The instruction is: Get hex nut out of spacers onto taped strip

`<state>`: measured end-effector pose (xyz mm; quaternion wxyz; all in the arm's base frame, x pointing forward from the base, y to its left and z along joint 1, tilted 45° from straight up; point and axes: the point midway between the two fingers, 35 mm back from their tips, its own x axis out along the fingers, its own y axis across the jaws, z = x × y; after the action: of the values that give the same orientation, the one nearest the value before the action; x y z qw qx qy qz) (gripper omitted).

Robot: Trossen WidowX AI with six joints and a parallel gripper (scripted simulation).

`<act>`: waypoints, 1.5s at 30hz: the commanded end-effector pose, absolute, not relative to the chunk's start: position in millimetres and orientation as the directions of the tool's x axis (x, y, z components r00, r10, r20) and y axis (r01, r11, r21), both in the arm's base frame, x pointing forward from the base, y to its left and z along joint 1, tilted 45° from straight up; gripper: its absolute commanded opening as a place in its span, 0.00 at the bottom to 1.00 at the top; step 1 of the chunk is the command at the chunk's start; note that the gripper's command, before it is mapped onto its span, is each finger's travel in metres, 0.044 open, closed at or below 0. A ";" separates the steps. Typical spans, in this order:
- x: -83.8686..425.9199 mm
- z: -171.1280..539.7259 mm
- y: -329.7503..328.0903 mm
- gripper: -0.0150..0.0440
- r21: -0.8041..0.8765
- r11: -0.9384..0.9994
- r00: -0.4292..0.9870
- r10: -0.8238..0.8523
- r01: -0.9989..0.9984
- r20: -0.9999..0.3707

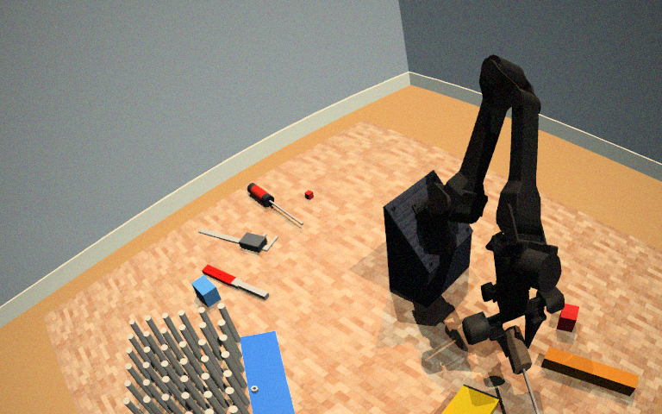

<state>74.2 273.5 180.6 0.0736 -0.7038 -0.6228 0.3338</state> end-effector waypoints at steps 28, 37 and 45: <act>68.5 164.4 287.2 0.25 -0.524 -0.219 0.008 0.927 0.823 -0.375; 66.0 159.9 290.6 0.25 -0.525 -0.218 0.008 0.928 0.823 -0.373; 63.6 155.9 293.5 0.25 -0.526 -0.217 0.008 0.929 0.822 -0.371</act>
<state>63.2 292.4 158.0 0.0776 -0.7034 -0.6235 0.3323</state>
